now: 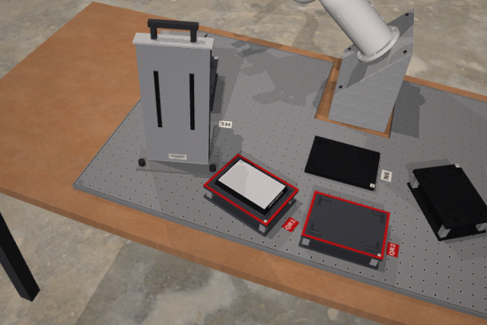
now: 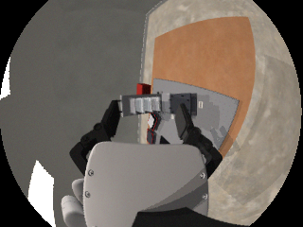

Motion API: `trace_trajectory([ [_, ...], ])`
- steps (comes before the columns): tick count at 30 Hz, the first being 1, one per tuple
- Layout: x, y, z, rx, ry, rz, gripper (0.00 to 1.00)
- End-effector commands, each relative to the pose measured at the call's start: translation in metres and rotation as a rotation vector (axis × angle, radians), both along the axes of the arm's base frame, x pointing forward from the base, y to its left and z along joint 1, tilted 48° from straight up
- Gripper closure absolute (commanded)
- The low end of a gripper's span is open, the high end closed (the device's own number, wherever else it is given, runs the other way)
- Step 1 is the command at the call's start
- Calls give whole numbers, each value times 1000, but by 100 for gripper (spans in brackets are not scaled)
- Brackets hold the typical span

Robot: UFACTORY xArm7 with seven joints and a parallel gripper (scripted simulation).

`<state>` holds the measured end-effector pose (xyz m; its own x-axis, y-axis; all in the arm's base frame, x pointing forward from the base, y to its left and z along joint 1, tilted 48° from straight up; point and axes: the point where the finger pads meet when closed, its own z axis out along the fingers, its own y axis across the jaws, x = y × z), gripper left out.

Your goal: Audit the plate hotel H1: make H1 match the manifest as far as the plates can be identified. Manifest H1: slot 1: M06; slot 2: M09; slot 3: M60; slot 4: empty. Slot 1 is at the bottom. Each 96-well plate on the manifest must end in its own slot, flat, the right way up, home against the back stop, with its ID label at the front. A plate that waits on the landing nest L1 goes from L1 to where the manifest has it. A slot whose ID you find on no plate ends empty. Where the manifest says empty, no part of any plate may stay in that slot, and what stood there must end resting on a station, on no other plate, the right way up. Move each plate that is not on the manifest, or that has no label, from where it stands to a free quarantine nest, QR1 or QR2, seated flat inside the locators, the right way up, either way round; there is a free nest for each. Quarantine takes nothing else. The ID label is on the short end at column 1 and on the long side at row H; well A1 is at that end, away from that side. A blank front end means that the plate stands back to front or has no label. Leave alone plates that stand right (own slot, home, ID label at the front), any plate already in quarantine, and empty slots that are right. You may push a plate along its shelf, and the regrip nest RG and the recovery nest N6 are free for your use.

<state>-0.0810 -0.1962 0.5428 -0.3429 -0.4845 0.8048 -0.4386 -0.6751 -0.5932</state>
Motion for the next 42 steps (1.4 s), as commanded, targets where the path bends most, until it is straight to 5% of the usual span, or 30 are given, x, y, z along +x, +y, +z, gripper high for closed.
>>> trace_trajectory([
  [1,11,-2,-8,22,63,49,0],
  [20,66,-4,-58,87,286,217,0],
  [42,114,10,-132,110,715,468,0],
])
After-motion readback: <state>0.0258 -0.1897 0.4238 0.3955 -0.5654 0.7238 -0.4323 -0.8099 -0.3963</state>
